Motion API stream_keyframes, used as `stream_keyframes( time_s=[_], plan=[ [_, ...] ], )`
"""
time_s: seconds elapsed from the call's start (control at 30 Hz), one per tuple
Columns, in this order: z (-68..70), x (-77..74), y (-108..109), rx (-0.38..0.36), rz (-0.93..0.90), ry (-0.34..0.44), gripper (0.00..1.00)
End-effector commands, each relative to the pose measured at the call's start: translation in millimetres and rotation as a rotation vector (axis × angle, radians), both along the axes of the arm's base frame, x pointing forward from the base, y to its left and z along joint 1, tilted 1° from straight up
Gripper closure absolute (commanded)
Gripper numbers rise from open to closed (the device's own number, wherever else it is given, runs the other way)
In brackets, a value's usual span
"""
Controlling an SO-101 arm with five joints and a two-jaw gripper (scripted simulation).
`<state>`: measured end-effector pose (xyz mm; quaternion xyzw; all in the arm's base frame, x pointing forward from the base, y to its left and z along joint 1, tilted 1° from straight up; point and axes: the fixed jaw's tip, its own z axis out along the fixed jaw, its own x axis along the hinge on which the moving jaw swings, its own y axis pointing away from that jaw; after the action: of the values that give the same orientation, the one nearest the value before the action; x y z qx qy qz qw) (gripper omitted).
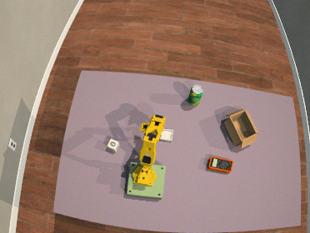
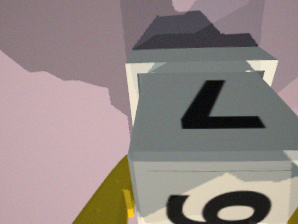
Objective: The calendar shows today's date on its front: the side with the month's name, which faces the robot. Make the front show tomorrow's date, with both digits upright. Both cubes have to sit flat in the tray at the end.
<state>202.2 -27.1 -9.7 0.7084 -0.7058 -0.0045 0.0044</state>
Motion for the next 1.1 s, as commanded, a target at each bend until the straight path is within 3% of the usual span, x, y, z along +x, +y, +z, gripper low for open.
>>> stream_keyframes(
  time_s=[0.0, 1.07],
  plan=[
    [5.2, 4.2, -0.7, -0.001, -0.009, -0.021, 1.00],
    [10.7, 5.4, -0.9, -0.001, -0.009, -0.021, 1.00]
  ],
)
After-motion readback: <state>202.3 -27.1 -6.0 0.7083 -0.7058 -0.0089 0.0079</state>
